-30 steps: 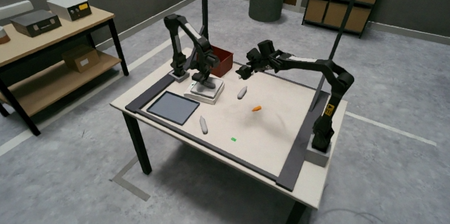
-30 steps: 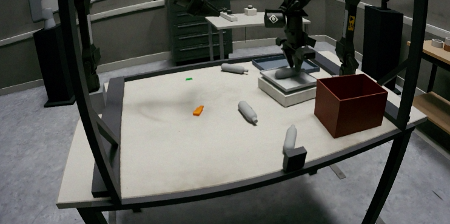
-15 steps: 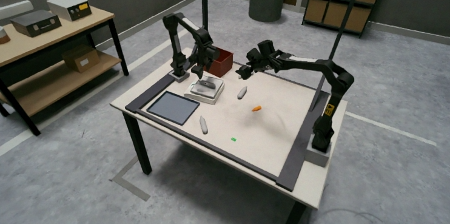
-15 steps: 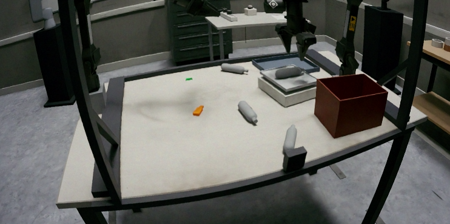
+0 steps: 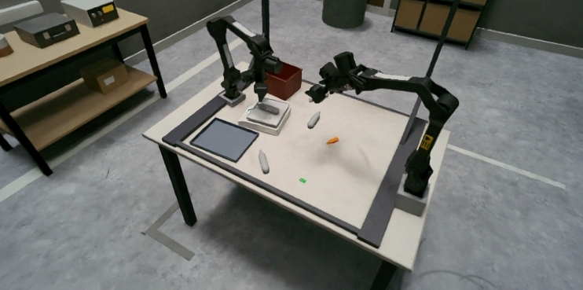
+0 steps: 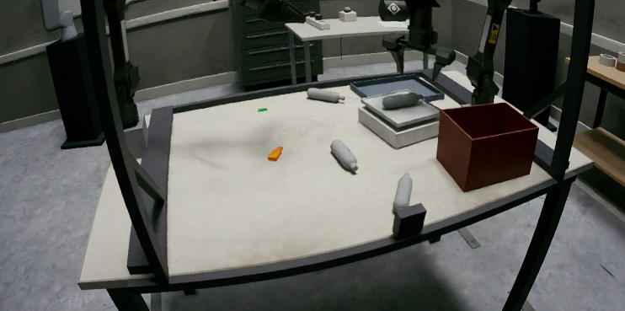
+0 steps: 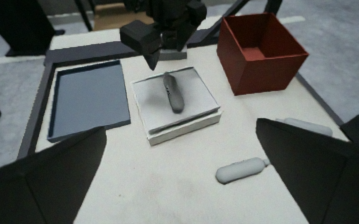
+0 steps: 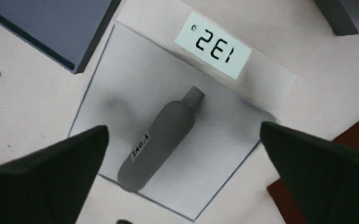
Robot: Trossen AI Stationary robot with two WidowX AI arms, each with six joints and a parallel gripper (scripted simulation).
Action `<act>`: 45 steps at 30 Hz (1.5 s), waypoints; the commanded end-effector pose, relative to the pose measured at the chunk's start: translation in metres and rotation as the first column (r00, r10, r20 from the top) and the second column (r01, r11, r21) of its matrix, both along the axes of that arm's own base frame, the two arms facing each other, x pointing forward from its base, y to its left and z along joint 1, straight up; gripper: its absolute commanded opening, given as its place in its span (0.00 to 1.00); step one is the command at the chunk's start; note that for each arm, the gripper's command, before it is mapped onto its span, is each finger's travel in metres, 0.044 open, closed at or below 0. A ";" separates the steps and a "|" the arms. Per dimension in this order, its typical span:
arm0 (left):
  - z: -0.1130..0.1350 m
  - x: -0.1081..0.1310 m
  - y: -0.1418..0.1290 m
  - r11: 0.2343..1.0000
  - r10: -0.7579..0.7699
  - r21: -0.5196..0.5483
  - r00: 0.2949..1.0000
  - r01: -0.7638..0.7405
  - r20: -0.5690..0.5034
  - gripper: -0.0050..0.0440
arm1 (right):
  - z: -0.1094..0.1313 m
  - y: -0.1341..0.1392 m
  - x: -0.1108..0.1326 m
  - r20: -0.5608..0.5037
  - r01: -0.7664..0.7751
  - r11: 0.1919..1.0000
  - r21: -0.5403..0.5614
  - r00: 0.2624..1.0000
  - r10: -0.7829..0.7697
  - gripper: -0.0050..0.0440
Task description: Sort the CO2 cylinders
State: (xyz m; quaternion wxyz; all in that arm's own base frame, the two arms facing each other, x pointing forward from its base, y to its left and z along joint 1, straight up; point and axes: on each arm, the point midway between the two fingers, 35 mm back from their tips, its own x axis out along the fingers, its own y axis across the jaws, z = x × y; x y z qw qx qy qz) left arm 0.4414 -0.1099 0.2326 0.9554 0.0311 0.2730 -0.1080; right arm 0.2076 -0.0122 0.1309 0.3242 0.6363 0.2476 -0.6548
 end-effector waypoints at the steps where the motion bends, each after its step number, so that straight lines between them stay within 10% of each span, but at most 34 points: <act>1: 0.012 0.000 0.000 1.000 0.002 -0.007 1.000 -0.001 0.027 1.00 | 0.004 -0.001 -0.006 0.026 -0.182 0.983 -0.032 0.983 0.183 1.00; 9: 0.012 0.000 0.000 1.000 0.002 -0.007 1.000 -0.001 0.027 1.00 | 0.002 -0.004 -0.019 0.004 -0.480 0.873 -0.090 0.876 0.482 1.00; 22: 0.012 0.000 0.000 1.000 0.002 -0.007 1.000 -0.001 0.027 1.00 | -0.003 -0.012 -0.048 -0.089 -0.920 0.352 -0.173 0.371 0.925 1.00; 45: 0.012 0.000 0.000 1.000 0.002 -0.007 1.000 -0.001 0.027 1.00 | -0.005 -0.023 -0.078 -0.242 -0.888 -0.429 -0.169 -0.384 0.891 1.00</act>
